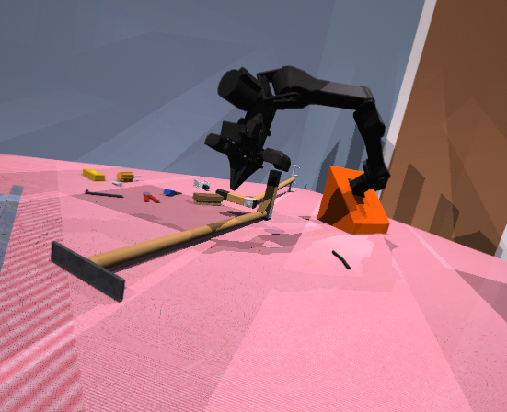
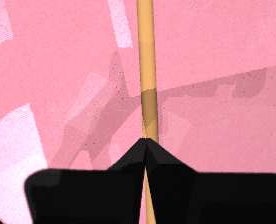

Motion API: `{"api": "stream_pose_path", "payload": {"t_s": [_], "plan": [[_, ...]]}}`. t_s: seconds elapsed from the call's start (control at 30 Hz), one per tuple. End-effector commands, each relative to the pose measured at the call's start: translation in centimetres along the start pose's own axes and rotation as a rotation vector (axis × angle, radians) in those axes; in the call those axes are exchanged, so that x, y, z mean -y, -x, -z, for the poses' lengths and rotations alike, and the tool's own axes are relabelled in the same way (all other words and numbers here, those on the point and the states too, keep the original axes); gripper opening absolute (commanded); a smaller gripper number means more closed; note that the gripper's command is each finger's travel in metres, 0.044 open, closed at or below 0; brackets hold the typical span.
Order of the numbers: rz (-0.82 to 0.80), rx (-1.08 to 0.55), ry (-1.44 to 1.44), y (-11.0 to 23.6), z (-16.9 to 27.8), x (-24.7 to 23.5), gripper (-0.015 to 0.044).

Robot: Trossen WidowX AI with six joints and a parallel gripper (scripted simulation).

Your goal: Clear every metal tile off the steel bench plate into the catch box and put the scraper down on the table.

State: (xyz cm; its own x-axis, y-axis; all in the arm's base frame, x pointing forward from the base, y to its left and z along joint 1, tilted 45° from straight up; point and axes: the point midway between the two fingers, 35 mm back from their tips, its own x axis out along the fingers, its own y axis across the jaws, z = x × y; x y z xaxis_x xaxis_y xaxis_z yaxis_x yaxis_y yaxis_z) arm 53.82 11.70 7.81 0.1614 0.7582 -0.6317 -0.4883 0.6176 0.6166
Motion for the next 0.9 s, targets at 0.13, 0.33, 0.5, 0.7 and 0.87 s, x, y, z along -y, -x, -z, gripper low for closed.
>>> {"api": "stream_pose_path", "payload": {"t_s": [0.13, 0.33, 0.5, 0.7, 0.87], "plan": [[0.001, -0.006, -0.047, 1.2, -0.2, -1.5, 0.0], [0.011, -0.026, -0.153, 2.1, 0.0, -3.8, 0.0], [0.014, -0.031, -0.179, 2.3, 0.1, -4.4, 0.0], [0.014, -0.031, -0.179, 2.1, 0.1, -4.4, 0.0], [0.014, -0.032, -0.179, 0.9, 0.3, -4.3, 0.0]]}}
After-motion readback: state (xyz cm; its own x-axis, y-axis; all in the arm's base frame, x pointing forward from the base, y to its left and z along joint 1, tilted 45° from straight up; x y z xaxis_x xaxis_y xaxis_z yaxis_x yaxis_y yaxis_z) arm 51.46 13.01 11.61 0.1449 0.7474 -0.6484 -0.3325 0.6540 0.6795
